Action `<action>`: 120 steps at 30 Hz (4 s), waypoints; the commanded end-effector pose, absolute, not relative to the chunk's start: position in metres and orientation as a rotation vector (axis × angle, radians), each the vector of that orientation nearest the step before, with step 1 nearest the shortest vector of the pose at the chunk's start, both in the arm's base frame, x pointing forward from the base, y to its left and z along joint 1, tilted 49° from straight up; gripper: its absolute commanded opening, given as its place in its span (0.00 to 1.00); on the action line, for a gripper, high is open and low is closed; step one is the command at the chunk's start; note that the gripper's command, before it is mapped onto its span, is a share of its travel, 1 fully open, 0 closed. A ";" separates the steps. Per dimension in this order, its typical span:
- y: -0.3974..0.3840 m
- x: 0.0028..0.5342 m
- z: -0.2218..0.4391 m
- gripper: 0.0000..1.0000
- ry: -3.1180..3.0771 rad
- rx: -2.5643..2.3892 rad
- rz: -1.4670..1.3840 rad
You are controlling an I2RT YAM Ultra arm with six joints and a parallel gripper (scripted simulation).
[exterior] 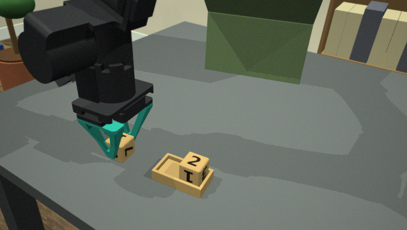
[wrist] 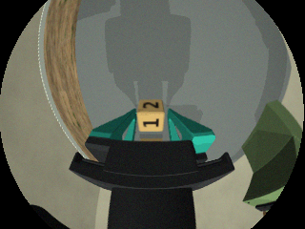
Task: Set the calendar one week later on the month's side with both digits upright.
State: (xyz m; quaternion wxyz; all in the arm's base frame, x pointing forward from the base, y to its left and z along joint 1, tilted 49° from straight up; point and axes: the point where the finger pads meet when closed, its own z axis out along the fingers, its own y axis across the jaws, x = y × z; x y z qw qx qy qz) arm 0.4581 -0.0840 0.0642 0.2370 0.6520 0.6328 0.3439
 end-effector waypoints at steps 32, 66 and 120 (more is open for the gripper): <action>-0.087 0.459 0.067 0.27 1.722 1.784 0.935; -0.087 0.459 0.067 0.27 1.722 1.784 0.935; -0.009 0.371 0.152 0.27 1.726 1.772 0.938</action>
